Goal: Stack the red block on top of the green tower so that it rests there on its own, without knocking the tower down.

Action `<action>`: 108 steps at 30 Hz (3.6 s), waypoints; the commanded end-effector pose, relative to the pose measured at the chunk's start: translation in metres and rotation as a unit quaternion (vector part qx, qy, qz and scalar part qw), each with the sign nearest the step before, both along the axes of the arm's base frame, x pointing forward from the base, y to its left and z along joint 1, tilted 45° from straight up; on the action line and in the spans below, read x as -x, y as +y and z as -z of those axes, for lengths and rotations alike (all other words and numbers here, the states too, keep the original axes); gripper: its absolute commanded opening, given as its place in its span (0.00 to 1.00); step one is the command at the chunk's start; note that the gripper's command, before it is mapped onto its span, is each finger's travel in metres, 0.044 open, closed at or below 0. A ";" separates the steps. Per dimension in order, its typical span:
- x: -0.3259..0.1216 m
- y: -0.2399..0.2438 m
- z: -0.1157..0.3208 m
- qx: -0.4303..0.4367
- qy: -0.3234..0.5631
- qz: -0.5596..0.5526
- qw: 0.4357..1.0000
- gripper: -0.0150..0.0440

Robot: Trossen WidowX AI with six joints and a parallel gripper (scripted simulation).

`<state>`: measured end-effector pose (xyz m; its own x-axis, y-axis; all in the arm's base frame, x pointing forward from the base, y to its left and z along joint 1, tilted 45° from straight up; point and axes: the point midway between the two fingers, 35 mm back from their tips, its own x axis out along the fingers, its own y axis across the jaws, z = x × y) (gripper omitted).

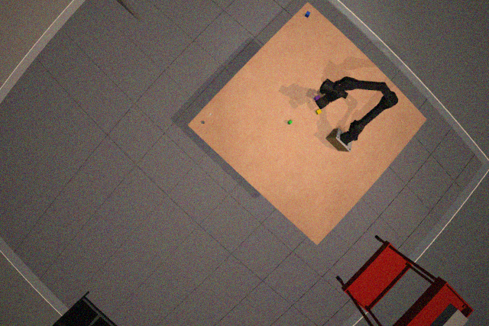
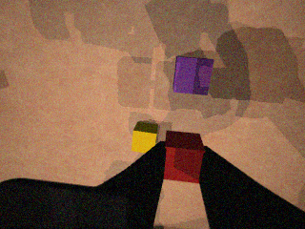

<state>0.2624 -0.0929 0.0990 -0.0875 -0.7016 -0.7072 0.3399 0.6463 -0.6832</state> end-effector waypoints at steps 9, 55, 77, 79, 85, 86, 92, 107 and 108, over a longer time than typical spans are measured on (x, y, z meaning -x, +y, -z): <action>-0.008 0.010 0.000 -0.004 -0.005 0.000 1.000 0.25; -0.085 0.168 0.161 -0.009 -0.009 0.002 1.000 0.25; -0.083 0.124 0.212 -0.007 -0.010 0.003 1.000 0.25; -0.082 0.118 0.218 -0.007 -0.010 0.003 1.000 0.25; -0.082 0.117 0.219 -0.006 -0.010 0.003 1.000 0.25; -0.082 0.117 0.219 -0.006 -0.010 0.003 1.000 0.25; -0.082 0.116 0.219 -0.006 -0.010 0.003 1.000 0.25; -0.082 0.116 0.220 -0.006 -0.010 0.003 1.000 0.25; -0.082 0.116 0.220 -0.006 -0.010 0.003 1.000 0.25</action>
<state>0.3457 0.0239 -0.1204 -0.0772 -0.6879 -0.7217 0.3630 0.6548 -0.6629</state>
